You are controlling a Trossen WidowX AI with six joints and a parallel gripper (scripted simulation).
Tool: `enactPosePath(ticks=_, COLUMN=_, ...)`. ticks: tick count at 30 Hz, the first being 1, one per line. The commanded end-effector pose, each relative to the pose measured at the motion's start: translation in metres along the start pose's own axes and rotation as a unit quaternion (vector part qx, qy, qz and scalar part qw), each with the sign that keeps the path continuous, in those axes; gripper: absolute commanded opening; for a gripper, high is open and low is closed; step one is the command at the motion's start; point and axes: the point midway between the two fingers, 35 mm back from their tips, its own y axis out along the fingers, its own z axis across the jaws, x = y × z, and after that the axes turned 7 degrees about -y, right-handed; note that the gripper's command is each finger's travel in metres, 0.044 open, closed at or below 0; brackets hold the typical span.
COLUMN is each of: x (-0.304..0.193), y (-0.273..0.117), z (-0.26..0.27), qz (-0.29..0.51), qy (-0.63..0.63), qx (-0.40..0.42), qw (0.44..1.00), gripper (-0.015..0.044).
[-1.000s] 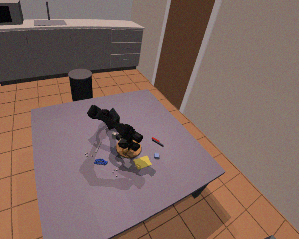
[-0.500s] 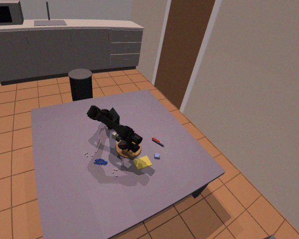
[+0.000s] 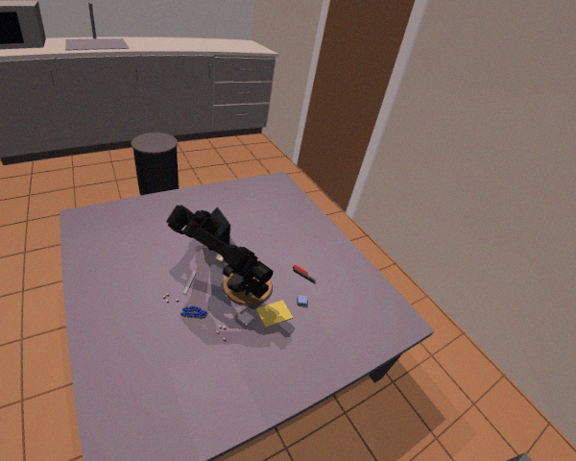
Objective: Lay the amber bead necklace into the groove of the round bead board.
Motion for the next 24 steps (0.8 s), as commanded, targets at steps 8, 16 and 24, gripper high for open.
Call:
enactPosePath(ticks=8, x=0.0000, y=0.0000, z=0.0000, qz=0.000, qy=0.000, qx=0.000, qw=1.000, gripper=0.0000)
enactPosePath(ticks=16, x=0.0000, y=0.0000, z=0.0000, qz=0.000, qy=0.000, qx=0.000, qw=1.000, gripper=0.0000)
enactPosePath(ticks=24, x=0.0000, y=0.0000, z=0.0000, qz=0.000, qy=0.000, qx=0.000, qw=1.000, gripper=0.0000)
